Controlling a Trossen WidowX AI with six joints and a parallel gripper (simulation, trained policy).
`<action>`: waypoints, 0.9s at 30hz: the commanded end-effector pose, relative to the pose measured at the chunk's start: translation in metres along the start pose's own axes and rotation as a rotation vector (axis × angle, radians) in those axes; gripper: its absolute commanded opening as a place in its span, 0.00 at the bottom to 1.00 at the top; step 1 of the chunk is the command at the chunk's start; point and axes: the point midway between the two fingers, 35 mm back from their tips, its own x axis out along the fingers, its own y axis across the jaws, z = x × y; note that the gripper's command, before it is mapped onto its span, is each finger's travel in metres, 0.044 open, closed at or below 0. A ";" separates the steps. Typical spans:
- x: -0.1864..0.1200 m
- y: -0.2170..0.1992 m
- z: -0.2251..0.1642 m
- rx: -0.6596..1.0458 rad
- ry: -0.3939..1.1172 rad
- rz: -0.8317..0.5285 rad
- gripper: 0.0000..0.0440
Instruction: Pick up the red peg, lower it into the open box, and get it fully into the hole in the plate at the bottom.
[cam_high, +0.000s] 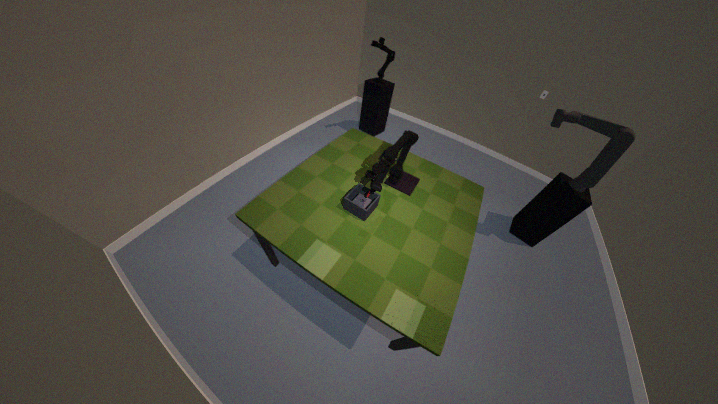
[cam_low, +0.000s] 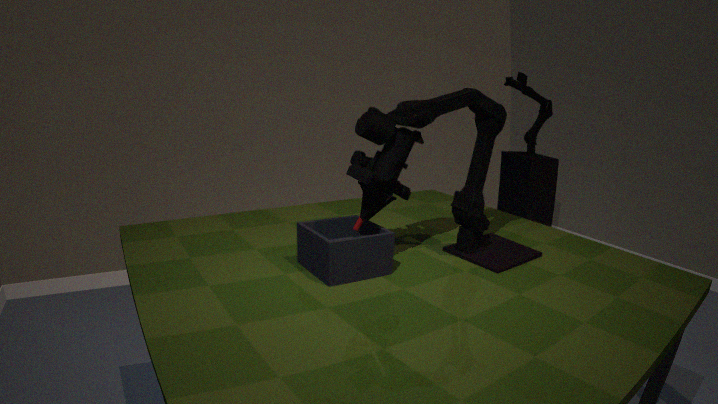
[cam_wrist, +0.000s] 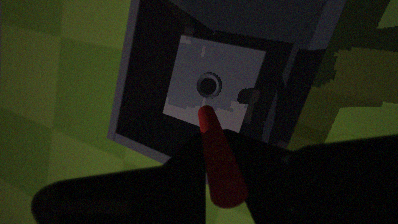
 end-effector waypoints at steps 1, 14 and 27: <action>0.004 0.004 0.006 0.004 0.003 0.002 0.03; 0.033 0.004 0.018 0.012 0.040 -0.059 0.06; 0.058 0.001 0.025 -0.037 0.063 -0.149 0.35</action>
